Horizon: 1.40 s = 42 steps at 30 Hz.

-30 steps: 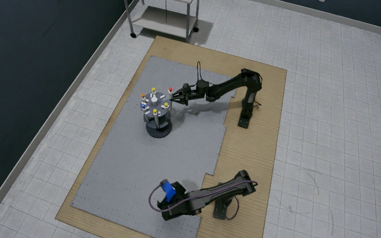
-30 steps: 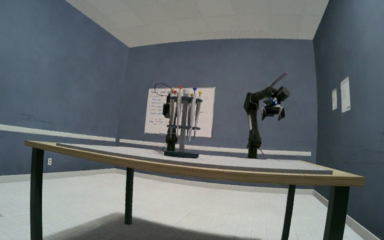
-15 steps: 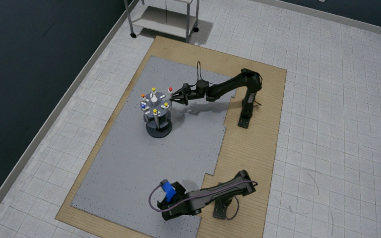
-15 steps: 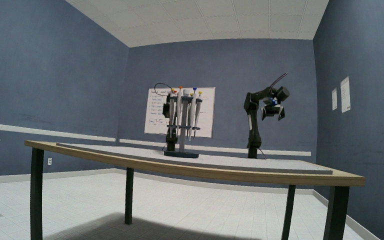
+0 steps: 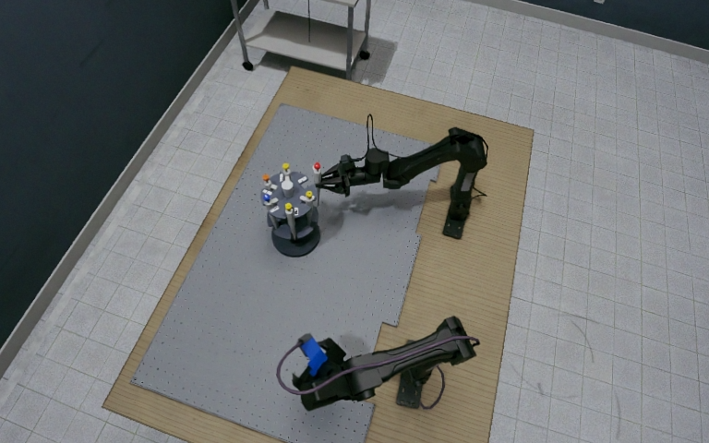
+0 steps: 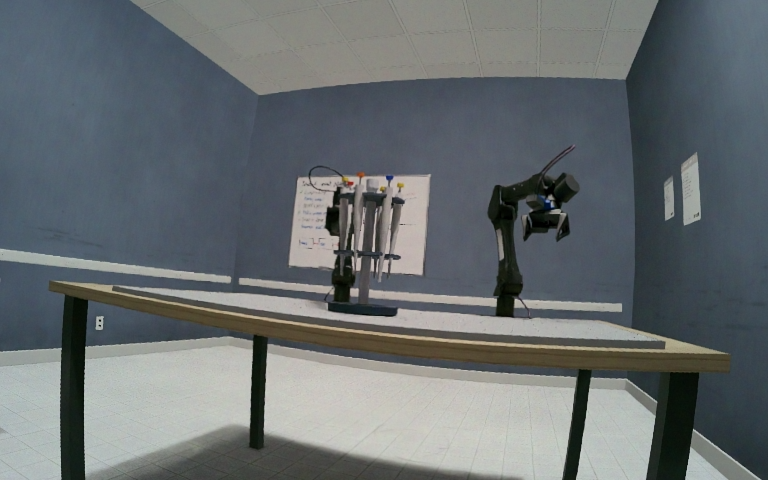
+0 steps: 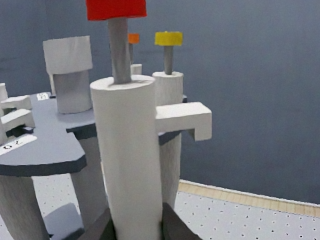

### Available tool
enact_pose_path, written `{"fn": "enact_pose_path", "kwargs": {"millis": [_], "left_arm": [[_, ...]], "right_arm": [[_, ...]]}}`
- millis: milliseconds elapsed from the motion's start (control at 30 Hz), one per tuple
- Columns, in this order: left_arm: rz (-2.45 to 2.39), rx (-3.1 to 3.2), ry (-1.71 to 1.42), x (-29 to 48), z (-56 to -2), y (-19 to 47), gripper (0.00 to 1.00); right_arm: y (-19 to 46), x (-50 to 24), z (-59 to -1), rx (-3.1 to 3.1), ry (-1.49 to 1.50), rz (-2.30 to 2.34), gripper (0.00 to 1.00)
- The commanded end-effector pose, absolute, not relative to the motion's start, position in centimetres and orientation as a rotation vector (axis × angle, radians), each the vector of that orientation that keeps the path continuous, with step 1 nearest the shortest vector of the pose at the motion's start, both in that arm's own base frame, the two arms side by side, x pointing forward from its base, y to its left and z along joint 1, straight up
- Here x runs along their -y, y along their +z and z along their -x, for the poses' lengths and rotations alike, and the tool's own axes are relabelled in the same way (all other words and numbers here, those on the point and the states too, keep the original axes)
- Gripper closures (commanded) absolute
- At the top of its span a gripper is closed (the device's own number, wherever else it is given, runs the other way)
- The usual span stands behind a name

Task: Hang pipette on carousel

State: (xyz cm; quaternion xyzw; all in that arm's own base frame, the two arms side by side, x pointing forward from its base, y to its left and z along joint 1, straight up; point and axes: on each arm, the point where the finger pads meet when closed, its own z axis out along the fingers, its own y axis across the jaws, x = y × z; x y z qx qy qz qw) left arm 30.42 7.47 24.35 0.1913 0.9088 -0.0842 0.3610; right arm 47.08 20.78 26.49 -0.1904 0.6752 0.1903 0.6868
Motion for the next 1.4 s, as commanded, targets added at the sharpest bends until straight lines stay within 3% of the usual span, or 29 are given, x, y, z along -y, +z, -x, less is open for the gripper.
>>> {"fn": "enact_pose_path", "kwargs": {"millis": [0, 1200, 1367], "left_arm": [[-0.508, -2.303, -0.201, -7.6, -30.8, 25.3, 0.0], [-0.508, -2.303, -0.201, -7.6, -30.8, 25.3, 0.0], [-0.508, -2.303, -0.201, -7.6, -30.8, 25.3, 0.0]], "right_arm": [[29.6, -20.7, -47.1, -1.443, 0.417, 0.417, 0.88], [27.7, -23.2, -48.7, -1.485, 0.422, 0.427, 0.88], [29.9, -22.3, -48.5, -1.436, 0.412, 0.408, 0.88]]}}
